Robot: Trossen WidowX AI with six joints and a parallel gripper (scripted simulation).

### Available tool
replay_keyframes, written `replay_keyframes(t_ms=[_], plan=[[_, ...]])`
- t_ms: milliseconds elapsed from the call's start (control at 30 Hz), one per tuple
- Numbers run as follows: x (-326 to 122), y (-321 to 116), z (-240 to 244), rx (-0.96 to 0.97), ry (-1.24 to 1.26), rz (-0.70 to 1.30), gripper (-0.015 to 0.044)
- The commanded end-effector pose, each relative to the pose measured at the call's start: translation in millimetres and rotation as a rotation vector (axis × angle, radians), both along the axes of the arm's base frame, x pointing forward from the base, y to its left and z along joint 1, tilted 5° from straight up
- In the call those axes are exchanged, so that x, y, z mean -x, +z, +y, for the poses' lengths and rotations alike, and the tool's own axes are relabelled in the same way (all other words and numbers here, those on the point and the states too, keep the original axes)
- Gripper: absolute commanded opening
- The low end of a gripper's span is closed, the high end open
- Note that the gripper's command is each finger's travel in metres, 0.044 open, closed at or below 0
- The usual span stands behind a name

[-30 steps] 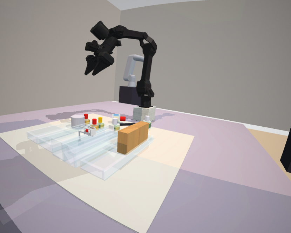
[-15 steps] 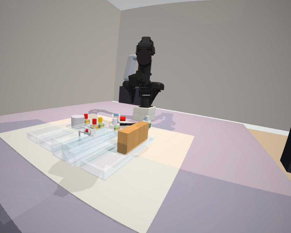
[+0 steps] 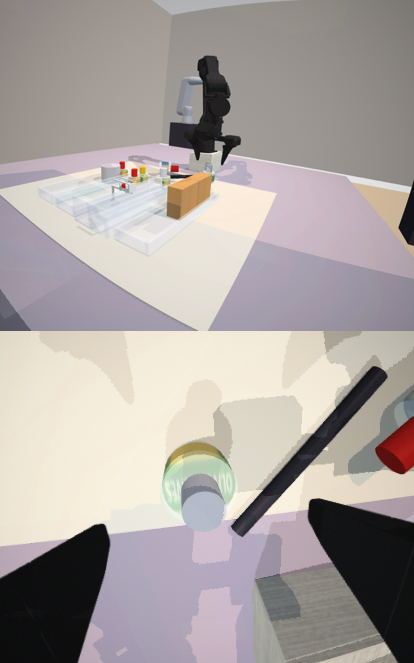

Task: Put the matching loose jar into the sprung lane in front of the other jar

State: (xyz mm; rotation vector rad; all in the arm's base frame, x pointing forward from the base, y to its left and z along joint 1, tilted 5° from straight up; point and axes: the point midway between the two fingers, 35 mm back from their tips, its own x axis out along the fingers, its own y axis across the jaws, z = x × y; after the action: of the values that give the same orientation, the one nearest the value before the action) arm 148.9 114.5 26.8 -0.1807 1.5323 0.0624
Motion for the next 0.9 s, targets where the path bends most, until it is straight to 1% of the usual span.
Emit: replay_keyframes(t_ms=[0,133,867], plan=[[1,-3,1,-0.006,0.000,-0.003,0.0440],[0,-17,0,-0.006,0.000,-0.003,0.0440],[-1,-48,-3,-0.006,0.000,-0.002,0.0440]])
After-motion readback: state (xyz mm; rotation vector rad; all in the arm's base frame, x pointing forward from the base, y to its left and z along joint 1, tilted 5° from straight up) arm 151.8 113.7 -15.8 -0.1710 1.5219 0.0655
